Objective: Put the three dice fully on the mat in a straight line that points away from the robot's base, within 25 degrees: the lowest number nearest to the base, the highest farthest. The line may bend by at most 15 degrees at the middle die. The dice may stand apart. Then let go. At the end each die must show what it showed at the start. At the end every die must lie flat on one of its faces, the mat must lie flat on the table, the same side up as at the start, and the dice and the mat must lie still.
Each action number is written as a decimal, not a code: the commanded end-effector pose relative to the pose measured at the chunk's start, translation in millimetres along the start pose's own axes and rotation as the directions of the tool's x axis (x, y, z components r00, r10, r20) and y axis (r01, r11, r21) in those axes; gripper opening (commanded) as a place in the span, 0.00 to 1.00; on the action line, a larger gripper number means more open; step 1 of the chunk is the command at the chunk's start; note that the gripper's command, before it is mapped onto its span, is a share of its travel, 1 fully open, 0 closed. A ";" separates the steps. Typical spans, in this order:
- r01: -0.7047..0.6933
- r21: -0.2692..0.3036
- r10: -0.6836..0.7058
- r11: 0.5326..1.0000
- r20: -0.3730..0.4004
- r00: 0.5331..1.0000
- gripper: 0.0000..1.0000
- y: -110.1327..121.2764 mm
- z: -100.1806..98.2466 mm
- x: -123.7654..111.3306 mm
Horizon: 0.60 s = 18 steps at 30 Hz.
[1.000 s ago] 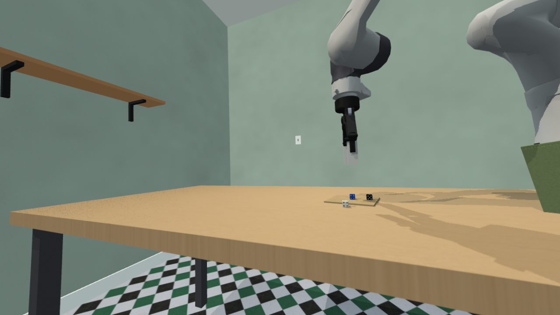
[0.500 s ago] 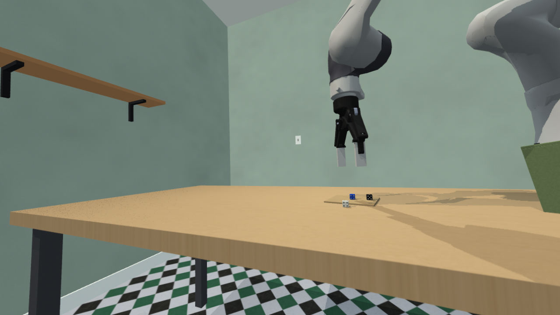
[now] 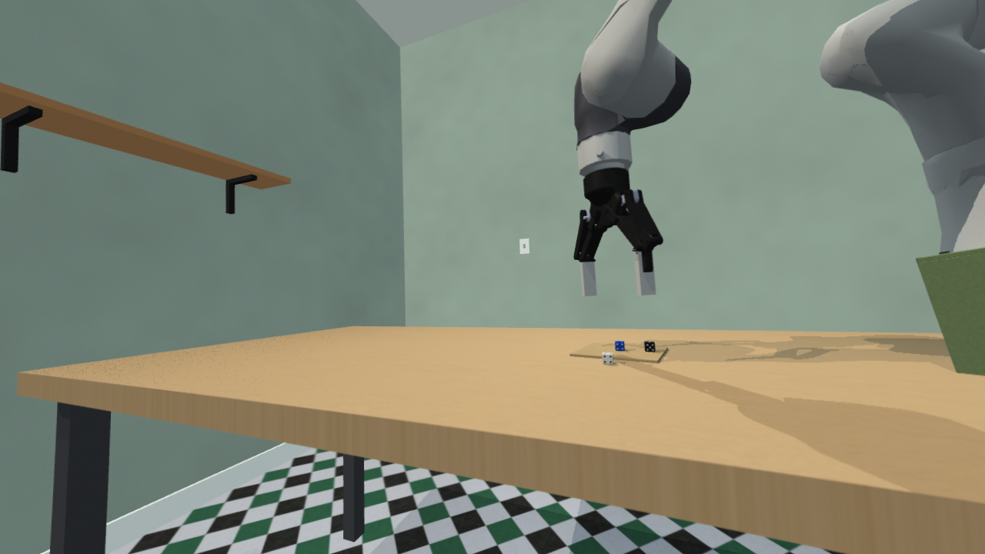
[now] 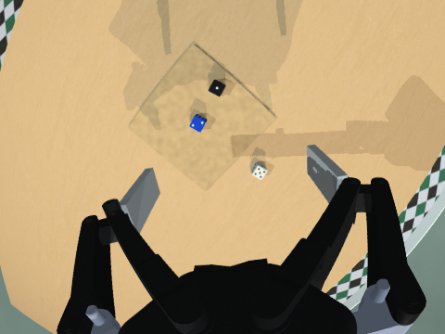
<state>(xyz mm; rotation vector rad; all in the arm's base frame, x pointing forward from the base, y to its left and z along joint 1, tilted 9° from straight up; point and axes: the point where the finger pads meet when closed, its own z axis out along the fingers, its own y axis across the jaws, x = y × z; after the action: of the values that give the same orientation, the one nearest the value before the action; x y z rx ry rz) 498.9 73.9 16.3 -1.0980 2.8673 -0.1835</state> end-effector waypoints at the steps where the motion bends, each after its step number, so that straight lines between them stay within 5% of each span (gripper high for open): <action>1: 0.173 0.009 -0.173 0.985 0.012 0.985 1.00 -0.8 -0.5 -4.6; 13: 0.354 0.012 -0.354 0.935 0.011 0.935 1.00 7.8 1.3 -14.3; 18: 0.477 0.015 -0.477 0.879 0.011 0.879 1.00 14.1 2.3 -21.5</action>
<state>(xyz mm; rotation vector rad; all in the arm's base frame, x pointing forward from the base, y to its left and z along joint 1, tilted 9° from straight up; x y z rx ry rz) 501.6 96.6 11.1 -1.5821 2.6526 -0.2004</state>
